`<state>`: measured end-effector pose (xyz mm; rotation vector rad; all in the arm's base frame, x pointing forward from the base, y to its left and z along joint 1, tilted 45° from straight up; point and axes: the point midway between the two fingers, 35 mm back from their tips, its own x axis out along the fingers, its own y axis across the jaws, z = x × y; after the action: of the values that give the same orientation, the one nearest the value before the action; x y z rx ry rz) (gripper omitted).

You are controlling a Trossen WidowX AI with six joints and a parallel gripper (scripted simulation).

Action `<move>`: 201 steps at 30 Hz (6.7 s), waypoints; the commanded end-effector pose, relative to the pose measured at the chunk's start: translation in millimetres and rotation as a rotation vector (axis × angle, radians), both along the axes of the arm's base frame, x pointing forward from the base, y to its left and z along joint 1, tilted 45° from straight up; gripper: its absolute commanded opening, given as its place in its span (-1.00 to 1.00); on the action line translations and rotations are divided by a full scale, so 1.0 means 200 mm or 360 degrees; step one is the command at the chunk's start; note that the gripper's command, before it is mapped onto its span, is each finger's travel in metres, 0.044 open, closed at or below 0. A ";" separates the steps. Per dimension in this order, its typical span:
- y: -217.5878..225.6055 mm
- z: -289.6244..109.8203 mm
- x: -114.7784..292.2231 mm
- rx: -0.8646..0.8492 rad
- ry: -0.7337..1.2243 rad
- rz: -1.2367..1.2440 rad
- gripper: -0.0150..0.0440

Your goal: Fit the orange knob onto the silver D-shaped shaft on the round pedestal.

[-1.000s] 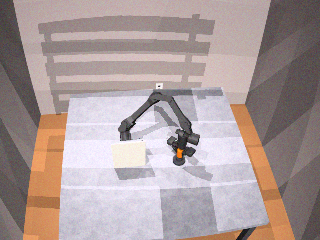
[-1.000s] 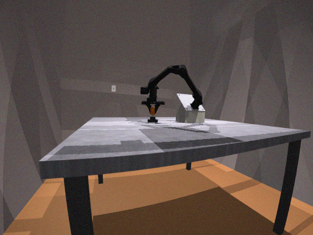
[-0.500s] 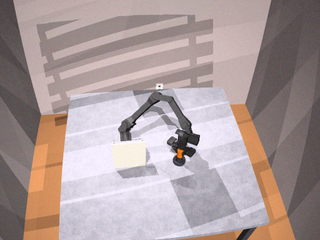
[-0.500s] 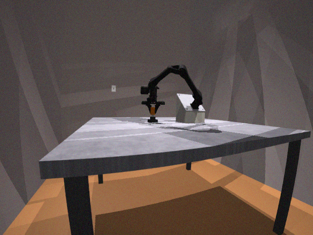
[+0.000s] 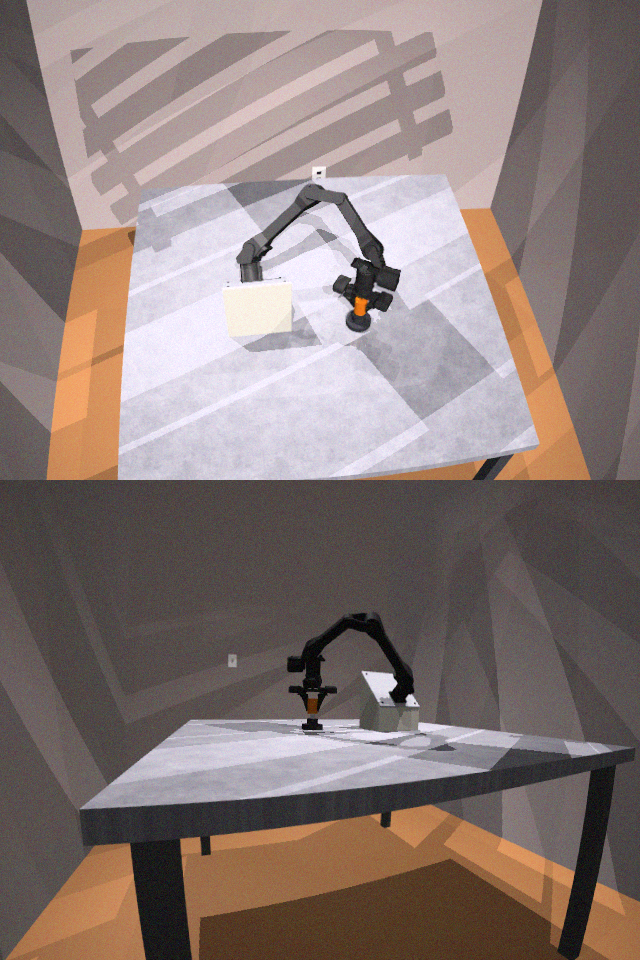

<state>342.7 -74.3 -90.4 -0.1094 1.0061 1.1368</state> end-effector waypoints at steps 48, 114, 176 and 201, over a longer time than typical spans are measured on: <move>0.01 -0.01 0.00 -0.0025 -0.0281 0.0284 -0.49; -0.01 0.01 0.00 -0.0045 -0.0543 0.0551 -0.49; 0.07 -0.07 0.00 -0.0060 -0.0748 0.0767 -0.31; 0.02 -0.03 0.00 -0.0063 -0.0747 0.0766 1.00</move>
<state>342.8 -61.8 -102.0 -0.6423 0.5913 1.4391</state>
